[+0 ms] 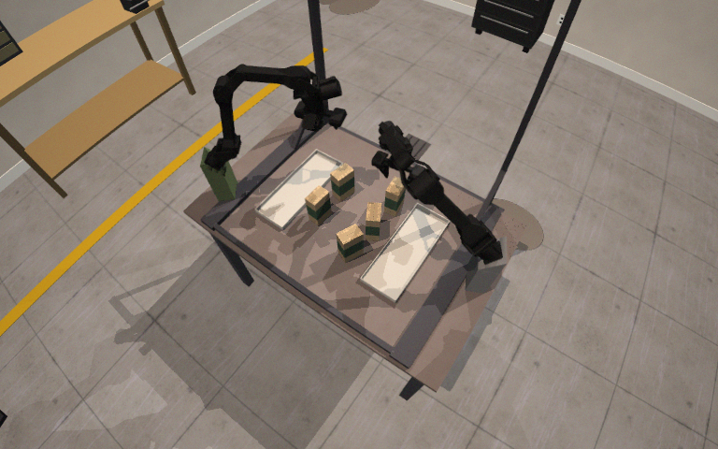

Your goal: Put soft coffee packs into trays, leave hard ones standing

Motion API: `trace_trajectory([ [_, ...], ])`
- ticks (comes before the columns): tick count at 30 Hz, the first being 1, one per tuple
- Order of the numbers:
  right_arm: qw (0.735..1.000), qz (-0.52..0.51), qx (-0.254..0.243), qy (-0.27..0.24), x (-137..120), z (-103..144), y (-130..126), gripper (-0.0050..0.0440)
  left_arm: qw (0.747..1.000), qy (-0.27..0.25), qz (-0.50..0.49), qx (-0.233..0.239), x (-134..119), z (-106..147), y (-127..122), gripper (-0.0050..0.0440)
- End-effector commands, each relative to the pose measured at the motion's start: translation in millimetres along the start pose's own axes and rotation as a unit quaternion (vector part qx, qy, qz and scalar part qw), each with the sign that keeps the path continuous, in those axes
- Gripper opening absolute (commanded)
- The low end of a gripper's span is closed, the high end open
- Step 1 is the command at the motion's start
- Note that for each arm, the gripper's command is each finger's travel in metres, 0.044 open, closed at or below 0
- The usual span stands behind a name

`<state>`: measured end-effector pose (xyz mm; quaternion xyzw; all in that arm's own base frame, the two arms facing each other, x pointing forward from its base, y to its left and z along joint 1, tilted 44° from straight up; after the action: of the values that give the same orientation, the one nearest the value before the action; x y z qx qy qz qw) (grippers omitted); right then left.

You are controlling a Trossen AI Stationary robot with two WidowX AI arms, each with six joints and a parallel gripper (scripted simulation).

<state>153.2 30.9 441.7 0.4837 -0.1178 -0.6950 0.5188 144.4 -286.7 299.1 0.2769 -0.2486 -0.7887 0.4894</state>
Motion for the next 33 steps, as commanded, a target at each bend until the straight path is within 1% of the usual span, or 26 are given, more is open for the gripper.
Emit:
trace_trajectory([
  [1, 0.998, 0.013, 0.06, -0.013, 12, 14, 15, 0.0377, 1.0, -0.004, 0.004, 0.007, -2, 4, 2, 0.0372],
  [3, 0.998, 0.013, 0.06, -0.014, 16, 15, 19, 0.0377, 1.0, -0.004, 0.004, 0.007, -2, 4, 2, 0.0372],
  [6, 0.993, 0.024, 0.104, -0.045, 27, 21, 27, 0.0377, 1.0, -0.004, 0.004, 0.007, -2, 4, 2, 0.0372],
  [8, 0.993, 0.024, 0.104, -0.046, 31, 23, 31, 0.0377, 1.0, -0.004, 0.004, 0.007, -2, 4, 2, 0.0372],
  [11, 0.985, 0.037, 0.146, -0.082, 41, 31, 38, 0.0377, 1.0, -0.004, 0.004, 0.007, -2, 4, 2, 0.0372],
  [13, 0.985, 0.037, 0.146, -0.082, 41, 31, 38, 0.0377, 1.0, -0.004, 0.004, 0.007, -2, 4, 2, 0.0372],
  [14, 0.985, 0.038, 0.146, -0.082, 45, 34, 42, 0.0377, 1.0, -0.004, 0.004, 0.007, -2, 4, 2, 0.0372],
  [17, 0.974, 0.053, 0.184, -0.122, 56, 43, 47, 0.0377, 1.0, -0.004, 0.004, 0.007, -2, 4, 2, 0.0372],
  [19, 0.974, 0.053, 0.184, -0.123, 60, 46, 51, 0.0377, 1.0, -0.004, 0.004, 0.007, -2, 4, 2, 0.0372],
  [23, 0.984, 0.006, 0.121, -0.134, 80, 26, 60, 0.0377, 1.0, -0.004, 0.004, 0.007, -2, 4, 2, 0.0372],
  [24, 0.984, 0.0, 0.113, -0.135, 85, 20, 61, 0.0377, 1.0, -0.004, 0.004, 0.007, -2, 4, 2, 0.0372],
  [27, 0.984, 0.0, 0.113, -0.135, 101, 4, 60, 0.0377, 1.0, -0.004, 0.004, 0.007, -2, 4, 2, 0.0372],
  [30, 0.984, 0.0, 0.113, -0.135, 101, 4, 60, 0.0377, 1.0, -0.004, 0.004, 0.007, -2, 4, 2, 0.0372],
  [33, 0.987, -0.035, 0.065, -0.143, 116, -12, 64, 0.0377, 1.0, -0.004, 0.004, 0.007, -2, 4, 2, 0.0372],
])
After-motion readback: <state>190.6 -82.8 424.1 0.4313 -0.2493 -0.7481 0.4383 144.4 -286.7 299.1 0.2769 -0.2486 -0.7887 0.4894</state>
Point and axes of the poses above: on each arm, the point midway between the two fingers, 35 mm back from their tips, its own z axis back along the fingers, its own y axis across the jaws, x = y × z, the point moved 9 cm from there along z, back along the fingers
